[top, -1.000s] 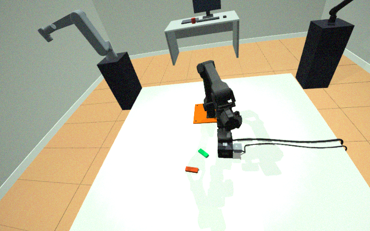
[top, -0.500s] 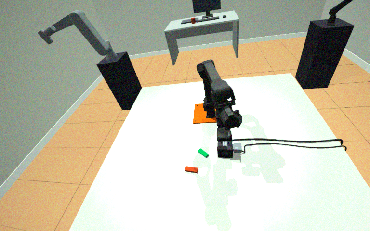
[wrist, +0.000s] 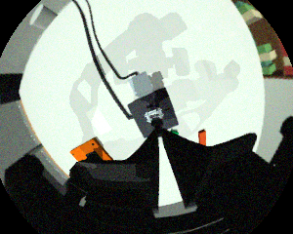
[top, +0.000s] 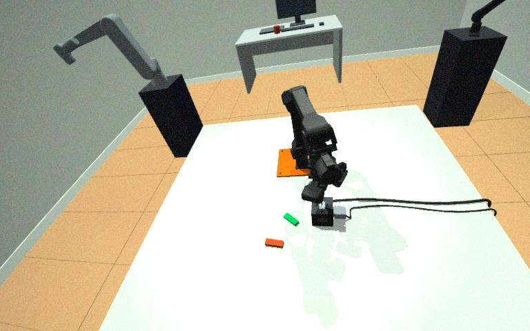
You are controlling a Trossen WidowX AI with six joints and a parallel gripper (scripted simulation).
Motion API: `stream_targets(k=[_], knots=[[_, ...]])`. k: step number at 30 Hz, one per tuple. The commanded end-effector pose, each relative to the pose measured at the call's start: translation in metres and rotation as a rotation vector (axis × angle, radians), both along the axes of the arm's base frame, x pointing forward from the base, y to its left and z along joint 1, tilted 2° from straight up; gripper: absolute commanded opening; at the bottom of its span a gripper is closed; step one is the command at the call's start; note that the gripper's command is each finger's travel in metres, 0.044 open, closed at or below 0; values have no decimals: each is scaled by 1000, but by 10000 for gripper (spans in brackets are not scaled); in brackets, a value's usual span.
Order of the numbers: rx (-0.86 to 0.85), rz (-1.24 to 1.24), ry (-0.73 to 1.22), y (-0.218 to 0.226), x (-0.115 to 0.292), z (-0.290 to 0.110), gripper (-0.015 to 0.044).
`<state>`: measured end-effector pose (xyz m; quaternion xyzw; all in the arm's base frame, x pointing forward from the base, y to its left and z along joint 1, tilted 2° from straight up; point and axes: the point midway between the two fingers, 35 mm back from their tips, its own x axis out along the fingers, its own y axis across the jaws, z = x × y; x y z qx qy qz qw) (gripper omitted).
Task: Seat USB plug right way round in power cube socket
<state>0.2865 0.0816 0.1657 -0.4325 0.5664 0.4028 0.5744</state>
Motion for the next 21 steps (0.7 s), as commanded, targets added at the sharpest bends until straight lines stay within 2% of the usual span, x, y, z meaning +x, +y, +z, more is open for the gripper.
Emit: stream_targets(k=[1, 21], knots=[[4, -111, -3, 0, 0, 0, 0], [22, -634, -18, 0, 0, 0, 0]])
